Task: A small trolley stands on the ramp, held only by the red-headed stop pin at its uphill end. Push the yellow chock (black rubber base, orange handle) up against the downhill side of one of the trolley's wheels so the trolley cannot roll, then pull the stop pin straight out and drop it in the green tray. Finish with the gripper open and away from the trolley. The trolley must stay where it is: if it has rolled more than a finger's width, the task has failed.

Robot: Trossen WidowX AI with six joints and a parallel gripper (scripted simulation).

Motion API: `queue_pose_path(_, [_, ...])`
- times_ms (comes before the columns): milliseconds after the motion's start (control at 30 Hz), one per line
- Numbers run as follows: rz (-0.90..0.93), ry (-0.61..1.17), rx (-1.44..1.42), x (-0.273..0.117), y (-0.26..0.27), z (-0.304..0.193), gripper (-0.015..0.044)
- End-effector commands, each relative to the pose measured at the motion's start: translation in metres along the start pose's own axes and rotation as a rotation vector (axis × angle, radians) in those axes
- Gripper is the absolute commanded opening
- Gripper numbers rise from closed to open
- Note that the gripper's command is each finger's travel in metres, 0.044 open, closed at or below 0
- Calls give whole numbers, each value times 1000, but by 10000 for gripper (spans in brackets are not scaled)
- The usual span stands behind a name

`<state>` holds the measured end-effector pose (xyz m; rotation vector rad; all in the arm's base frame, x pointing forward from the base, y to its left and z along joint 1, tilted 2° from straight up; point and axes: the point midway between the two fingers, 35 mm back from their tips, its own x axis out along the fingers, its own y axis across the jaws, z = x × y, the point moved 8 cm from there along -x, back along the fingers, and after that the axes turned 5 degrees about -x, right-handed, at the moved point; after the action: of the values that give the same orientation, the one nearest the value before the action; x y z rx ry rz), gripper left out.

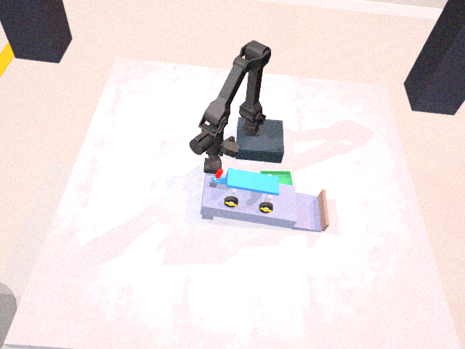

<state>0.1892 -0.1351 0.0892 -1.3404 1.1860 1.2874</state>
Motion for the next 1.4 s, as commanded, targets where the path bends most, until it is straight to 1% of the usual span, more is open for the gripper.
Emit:
queue_pose_path(0, [-1,1,0,0,0,0,52])
queue_pose_path(233, [0,0,0,-1,0,0,0])
queue_pose_path(700, [3,-9,-4,-51,3,0,0])
queue_pose_path(1367, [3,-9,-4,-111,2,0,0])
